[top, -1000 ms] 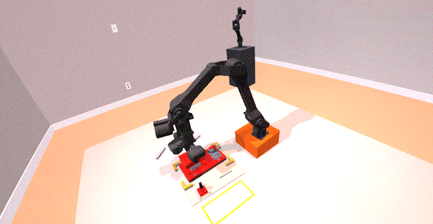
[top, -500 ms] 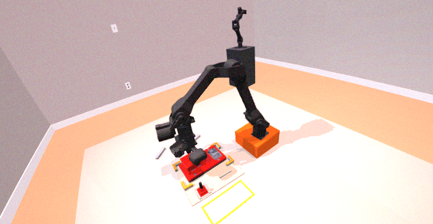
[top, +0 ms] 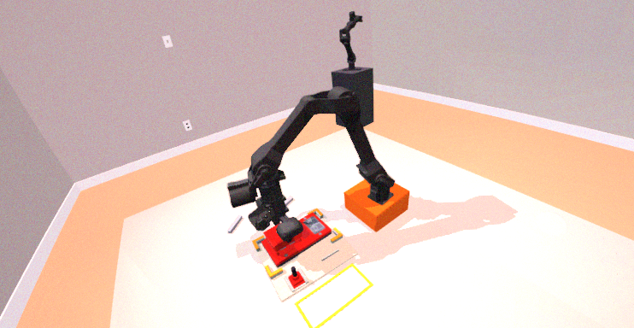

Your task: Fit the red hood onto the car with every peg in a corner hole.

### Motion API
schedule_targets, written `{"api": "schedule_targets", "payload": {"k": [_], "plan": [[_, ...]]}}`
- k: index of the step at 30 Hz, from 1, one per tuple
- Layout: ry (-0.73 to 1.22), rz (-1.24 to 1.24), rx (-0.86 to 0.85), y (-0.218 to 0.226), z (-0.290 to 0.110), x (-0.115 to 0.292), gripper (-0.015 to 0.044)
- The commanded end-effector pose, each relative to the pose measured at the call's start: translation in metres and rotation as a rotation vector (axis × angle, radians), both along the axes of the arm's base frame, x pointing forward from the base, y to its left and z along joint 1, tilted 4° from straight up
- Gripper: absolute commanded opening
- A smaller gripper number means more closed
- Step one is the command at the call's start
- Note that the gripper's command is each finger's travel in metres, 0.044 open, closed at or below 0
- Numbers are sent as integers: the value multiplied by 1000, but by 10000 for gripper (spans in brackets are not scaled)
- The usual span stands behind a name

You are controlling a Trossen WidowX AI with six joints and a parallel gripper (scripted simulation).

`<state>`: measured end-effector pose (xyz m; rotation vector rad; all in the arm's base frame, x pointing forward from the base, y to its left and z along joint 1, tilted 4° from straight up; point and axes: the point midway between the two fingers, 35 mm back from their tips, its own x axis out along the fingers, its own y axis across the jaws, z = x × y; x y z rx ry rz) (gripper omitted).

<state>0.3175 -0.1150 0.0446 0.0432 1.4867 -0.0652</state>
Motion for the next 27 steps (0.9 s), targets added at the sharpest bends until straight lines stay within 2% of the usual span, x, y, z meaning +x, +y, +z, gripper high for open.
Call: {"api": "schedule_targets", "payload": {"k": [1, 27], "plan": [[-2, -6, 2, 0, 0, 0, 0], [-2, -6, 2, 0, -11, 2, 0]]}}
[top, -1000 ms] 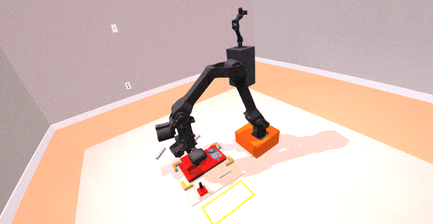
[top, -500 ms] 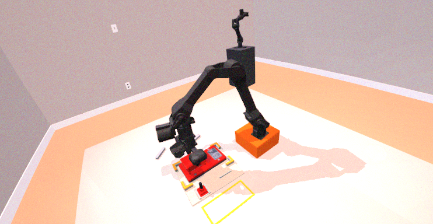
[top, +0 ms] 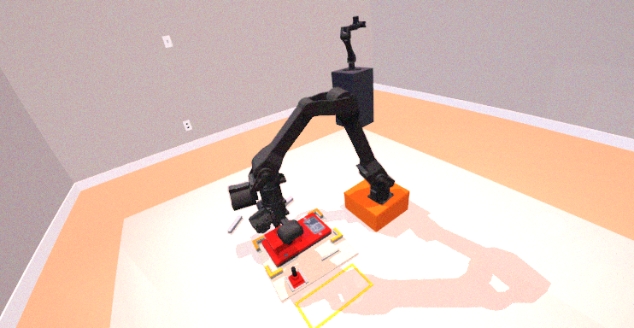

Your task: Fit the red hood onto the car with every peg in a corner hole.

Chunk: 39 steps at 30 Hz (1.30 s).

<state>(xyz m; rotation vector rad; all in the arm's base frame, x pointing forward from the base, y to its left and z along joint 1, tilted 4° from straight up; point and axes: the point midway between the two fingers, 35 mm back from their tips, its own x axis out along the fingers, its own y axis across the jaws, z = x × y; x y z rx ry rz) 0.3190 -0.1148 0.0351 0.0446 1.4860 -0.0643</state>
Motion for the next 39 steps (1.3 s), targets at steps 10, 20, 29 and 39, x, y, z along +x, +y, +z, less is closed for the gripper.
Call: {"api": "schedule_targets", "payload": {"k": [10, 20, 29, 39], "plan": [[-2, -6, 1, 0, -7, 1, 0], [-1, -3, 1, 0, -9, 1, 0], [0, 1, 0, 0, -9, 1, 157], [0, 1, 0, 0, -9, 1, 420]]}}
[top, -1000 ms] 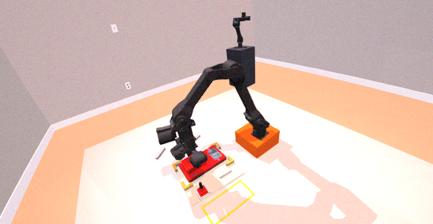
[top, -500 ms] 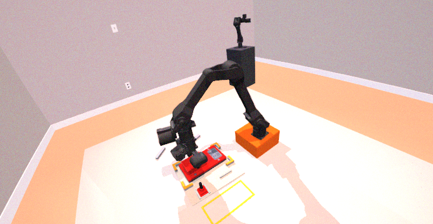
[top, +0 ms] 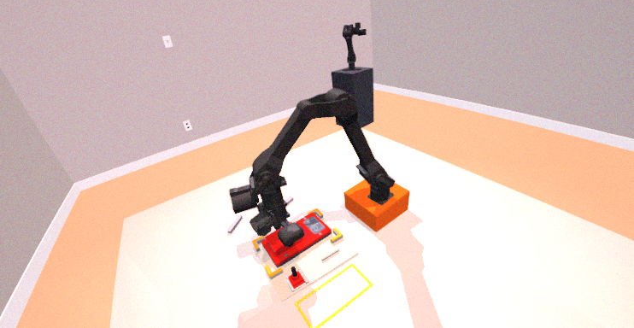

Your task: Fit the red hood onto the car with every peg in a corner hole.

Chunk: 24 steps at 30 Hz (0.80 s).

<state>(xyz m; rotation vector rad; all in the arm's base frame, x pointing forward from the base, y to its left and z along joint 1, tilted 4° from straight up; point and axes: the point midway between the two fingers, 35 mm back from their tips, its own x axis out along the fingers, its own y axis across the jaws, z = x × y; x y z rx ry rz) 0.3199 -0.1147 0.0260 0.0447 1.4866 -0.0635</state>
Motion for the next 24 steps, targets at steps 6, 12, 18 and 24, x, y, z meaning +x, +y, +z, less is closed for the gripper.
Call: {"api": "schedule_targets", "payload": {"k": [6, 12, 18, 24], "plan": [[-1, 0, -1, 0, 8, 0, 440], [-4, -1, -7, 2, 68, -5, 440], [-4, -1, -7, 2, 71, -6, 440], [-4, -1, -7, 2, 71, -6, 440]]}}
